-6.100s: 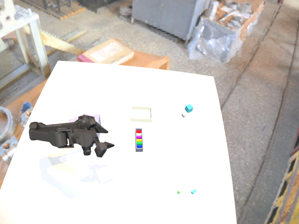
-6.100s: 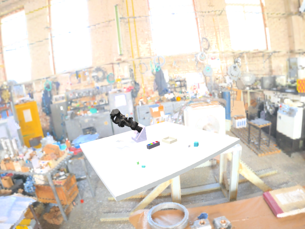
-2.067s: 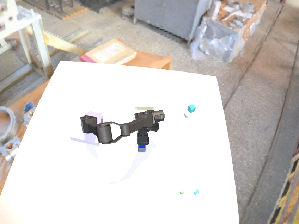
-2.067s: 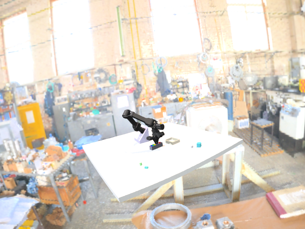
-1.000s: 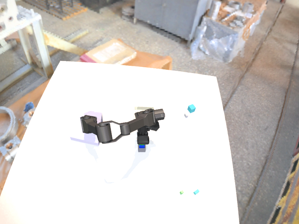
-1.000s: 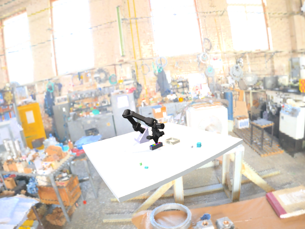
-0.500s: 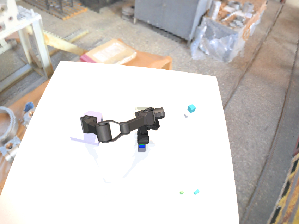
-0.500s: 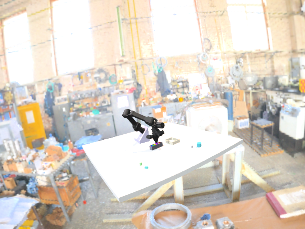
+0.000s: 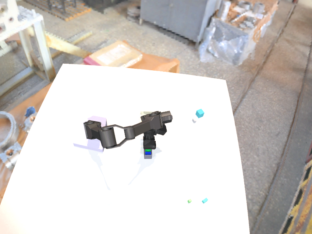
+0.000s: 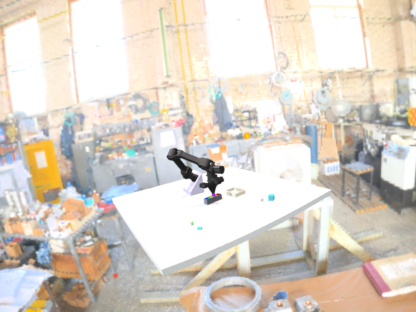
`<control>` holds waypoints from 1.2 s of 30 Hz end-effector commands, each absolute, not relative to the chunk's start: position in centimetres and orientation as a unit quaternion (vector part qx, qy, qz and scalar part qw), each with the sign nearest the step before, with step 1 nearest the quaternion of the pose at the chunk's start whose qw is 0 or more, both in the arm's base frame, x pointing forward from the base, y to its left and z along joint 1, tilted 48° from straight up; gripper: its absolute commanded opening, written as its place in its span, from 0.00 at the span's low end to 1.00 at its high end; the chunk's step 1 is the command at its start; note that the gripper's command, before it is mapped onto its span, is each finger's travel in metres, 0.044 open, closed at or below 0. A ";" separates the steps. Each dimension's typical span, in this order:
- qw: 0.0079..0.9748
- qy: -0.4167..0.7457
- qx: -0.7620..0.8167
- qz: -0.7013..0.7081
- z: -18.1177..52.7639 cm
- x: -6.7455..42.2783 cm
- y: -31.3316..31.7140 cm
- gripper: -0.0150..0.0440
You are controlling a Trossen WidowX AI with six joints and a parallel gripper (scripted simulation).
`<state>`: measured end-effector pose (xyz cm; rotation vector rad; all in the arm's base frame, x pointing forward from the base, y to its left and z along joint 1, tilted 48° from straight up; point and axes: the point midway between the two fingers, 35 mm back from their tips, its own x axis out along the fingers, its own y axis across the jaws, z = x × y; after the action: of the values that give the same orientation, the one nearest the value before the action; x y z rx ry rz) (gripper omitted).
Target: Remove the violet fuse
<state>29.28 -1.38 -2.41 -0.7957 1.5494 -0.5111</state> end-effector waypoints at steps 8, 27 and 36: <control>0.619 0.671 -0.342 -0.222 -1.9 29.4 -0.7 0.25; 0.619 0.671 -0.343 -0.222 -1.2 29.3 -0.1 0.25; 0.619 0.671 -0.343 -0.221 -0.6 29.4 0.6 0.25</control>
<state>29.16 -0.03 -1.11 -0.8003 1.5528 -0.5121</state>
